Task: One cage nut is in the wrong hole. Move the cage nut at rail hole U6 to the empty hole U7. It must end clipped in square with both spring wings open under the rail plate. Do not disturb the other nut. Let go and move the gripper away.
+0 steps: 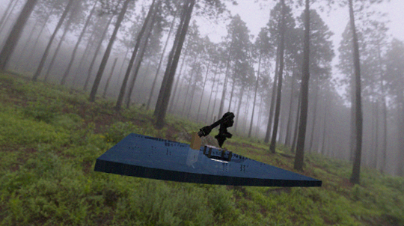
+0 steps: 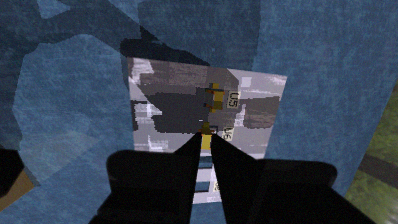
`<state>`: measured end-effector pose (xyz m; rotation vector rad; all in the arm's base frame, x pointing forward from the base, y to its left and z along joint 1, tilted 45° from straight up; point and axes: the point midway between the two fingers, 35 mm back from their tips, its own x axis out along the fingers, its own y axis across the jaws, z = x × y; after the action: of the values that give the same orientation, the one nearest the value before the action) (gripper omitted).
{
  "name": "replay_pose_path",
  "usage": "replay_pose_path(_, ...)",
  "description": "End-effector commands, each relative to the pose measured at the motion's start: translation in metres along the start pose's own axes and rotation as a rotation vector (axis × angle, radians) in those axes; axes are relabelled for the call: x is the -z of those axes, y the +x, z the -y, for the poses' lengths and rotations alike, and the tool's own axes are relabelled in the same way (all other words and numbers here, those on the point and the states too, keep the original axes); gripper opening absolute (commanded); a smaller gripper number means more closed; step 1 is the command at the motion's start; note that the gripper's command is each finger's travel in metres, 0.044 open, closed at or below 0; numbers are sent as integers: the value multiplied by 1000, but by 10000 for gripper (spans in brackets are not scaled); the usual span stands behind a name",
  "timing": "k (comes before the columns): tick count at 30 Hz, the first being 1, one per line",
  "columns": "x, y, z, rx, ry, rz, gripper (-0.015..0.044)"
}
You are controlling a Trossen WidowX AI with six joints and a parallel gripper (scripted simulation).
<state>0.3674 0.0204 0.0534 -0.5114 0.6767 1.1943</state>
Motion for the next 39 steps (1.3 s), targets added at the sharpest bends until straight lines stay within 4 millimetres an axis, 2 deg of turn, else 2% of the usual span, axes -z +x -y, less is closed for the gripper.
replay_pose_path(1,1,1,-1,2,6,-3,27)
replay_pose_path(39,1,1,-3,51,6,-4,27)
